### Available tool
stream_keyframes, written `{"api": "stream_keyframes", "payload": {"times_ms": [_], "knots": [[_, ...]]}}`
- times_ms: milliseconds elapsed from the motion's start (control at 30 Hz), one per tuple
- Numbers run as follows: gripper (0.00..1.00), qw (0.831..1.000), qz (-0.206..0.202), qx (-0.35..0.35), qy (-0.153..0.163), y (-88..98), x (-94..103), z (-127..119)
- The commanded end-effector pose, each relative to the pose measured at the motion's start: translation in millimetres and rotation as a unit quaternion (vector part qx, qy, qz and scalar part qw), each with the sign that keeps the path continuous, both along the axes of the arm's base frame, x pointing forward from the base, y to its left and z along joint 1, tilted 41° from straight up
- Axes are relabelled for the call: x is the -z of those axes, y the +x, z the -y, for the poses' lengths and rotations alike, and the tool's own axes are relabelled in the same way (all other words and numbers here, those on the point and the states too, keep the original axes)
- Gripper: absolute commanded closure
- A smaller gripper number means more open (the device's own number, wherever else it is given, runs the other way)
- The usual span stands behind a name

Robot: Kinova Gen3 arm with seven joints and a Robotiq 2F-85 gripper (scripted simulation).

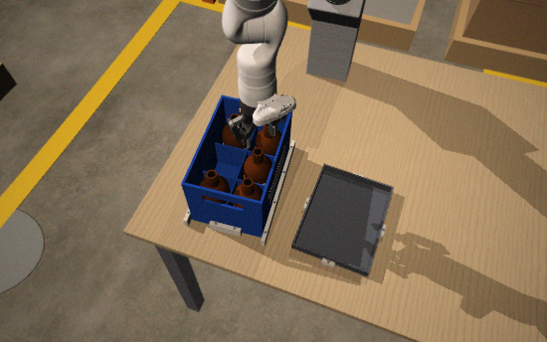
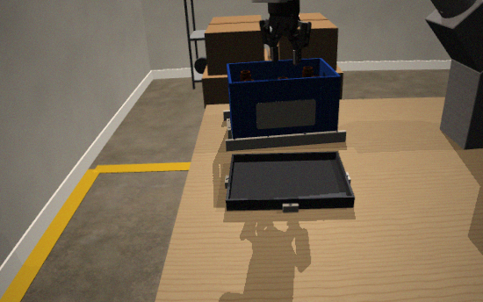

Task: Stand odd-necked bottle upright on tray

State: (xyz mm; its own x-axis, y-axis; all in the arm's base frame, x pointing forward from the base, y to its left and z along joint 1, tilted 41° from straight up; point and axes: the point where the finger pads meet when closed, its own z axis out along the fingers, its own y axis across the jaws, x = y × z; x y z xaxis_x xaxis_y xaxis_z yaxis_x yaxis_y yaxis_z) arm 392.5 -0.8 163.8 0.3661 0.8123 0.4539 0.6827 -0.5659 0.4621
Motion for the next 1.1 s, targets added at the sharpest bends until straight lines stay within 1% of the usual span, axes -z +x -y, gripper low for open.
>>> {"api": "stream_keyframes", "payload": {"times_ms": [0,333,800,833,1067], "knots": [[0.36,1.000,0.010,0.003,0.000,-1.3,-12.0,3],[0.36,1.000,0.010,0.003,0.000,-9.9,-21.9,5],[0.36,1.000,0.010,0.003,0.000,-12.0,-24.3,6],[1.00,1.000,0.010,0.003,0.000,-12.0,-24.3,6],[1.00,1.000,0.010,0.003,0.000,-12.0,-24.3,6]]}}
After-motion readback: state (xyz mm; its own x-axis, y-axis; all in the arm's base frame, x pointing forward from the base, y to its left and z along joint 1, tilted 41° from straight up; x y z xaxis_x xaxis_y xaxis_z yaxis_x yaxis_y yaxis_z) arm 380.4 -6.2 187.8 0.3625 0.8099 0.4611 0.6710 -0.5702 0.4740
